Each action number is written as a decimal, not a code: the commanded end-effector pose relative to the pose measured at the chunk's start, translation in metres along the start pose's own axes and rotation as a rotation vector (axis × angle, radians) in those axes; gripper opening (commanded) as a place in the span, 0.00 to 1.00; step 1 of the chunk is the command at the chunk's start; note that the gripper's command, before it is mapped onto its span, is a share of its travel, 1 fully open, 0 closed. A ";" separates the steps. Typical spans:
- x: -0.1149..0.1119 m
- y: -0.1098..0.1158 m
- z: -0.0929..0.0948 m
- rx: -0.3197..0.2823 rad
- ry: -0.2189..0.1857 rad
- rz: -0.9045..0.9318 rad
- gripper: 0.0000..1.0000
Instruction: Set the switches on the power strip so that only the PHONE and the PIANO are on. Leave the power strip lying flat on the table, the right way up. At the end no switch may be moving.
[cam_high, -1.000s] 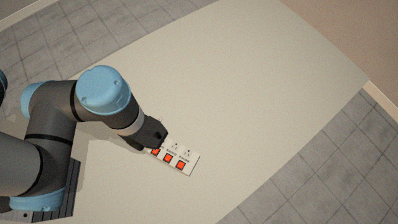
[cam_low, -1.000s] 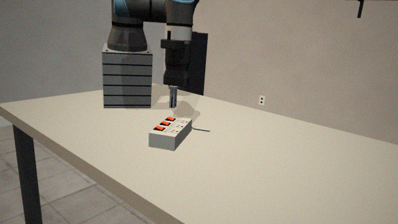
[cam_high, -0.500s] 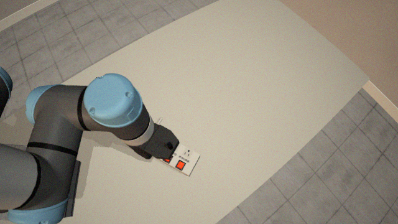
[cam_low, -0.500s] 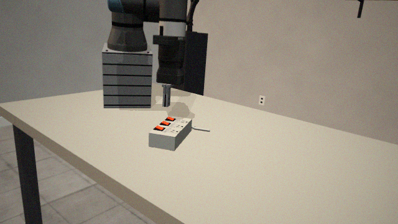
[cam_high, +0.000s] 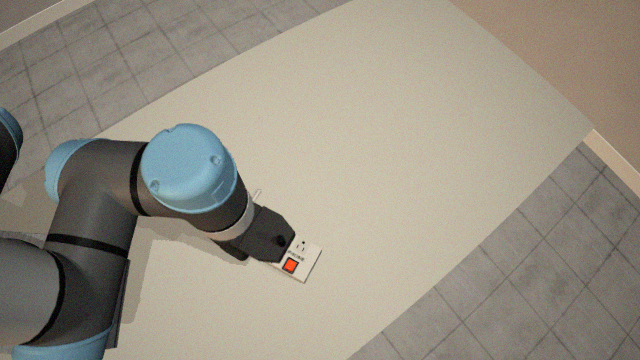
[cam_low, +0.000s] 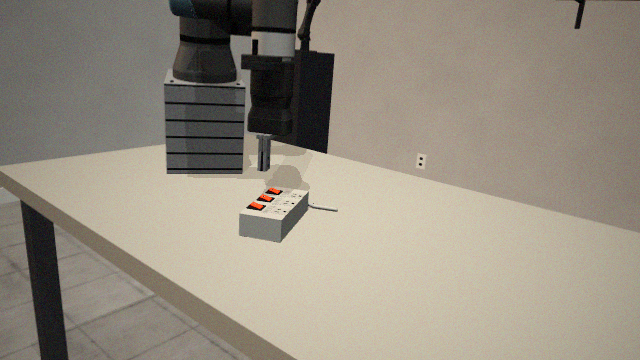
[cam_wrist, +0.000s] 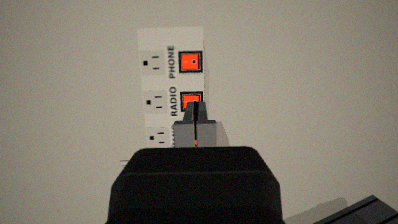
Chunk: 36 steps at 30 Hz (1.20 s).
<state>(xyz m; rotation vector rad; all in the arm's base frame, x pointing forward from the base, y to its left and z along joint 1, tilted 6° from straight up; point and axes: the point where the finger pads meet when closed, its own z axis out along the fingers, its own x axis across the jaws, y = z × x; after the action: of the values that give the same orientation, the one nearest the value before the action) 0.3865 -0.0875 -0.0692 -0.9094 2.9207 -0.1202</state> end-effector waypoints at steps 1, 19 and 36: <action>0.000 0.000 0.000 0.001 -0.001 0.000 0.00; 0.000 0.000 0.000 0.001 -0.001 0.000 0.00; 0.000 0.000 0.005 0.001 0.000 0.000 0.00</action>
<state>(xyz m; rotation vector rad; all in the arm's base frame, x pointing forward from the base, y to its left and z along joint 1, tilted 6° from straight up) 0.3868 -0.0877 -0.0719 -0.9096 2.9208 -0.1199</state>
